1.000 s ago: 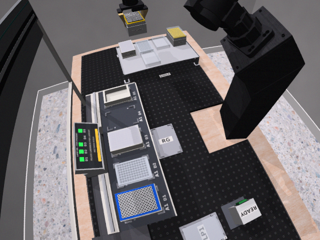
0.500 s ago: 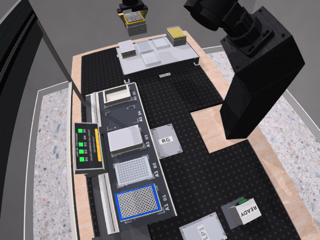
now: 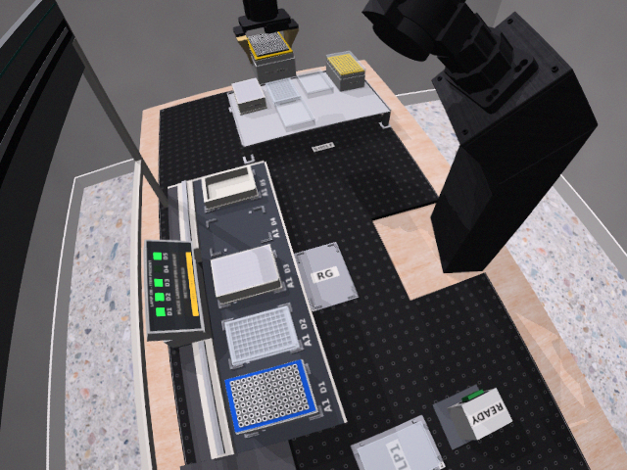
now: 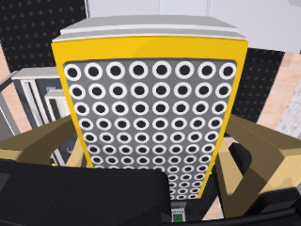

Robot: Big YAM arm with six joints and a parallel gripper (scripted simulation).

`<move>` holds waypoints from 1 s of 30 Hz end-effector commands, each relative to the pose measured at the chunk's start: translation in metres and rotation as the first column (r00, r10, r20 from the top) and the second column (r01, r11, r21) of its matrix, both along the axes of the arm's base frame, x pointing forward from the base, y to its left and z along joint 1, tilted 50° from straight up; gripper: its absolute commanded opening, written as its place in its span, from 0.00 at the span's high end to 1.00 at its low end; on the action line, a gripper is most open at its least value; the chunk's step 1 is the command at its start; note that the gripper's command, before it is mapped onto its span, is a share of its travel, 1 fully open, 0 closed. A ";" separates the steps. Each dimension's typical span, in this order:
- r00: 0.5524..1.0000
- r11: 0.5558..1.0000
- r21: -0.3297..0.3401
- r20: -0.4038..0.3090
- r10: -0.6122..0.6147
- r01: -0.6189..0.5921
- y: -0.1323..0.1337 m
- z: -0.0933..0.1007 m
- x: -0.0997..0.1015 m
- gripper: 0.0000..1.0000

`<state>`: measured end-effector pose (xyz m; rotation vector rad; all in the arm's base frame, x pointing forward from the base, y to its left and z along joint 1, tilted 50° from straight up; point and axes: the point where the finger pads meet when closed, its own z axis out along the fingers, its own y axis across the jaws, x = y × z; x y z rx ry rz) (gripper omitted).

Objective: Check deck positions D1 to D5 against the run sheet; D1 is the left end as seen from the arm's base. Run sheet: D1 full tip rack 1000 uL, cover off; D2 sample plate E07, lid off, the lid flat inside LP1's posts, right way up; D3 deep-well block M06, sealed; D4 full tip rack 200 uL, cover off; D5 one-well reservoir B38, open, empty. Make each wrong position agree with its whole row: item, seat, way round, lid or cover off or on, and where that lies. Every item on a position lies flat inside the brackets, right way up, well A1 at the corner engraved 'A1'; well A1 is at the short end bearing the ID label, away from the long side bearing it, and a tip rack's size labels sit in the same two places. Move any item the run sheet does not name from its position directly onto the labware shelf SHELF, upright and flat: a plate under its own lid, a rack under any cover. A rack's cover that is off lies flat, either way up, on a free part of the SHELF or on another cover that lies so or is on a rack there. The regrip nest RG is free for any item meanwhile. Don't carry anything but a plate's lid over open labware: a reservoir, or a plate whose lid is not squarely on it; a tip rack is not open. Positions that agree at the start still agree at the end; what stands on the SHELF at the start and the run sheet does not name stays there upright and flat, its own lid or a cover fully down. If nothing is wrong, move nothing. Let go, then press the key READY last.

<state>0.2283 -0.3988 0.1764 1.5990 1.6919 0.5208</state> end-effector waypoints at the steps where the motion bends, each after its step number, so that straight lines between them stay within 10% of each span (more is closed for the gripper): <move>1: 1.000 0.999 -0.038 0.017 -0.005 0.006 0.013 0.014 0.004 1.00; 17: 1.000 0.999 -0.035 0.019 -0.005 0.006 0.081 -0.003 0.009 1.00; 30: 1.000 0.995 -0.093 0.001 0.023 -0.023 0.072 -0.001 0.002 1.00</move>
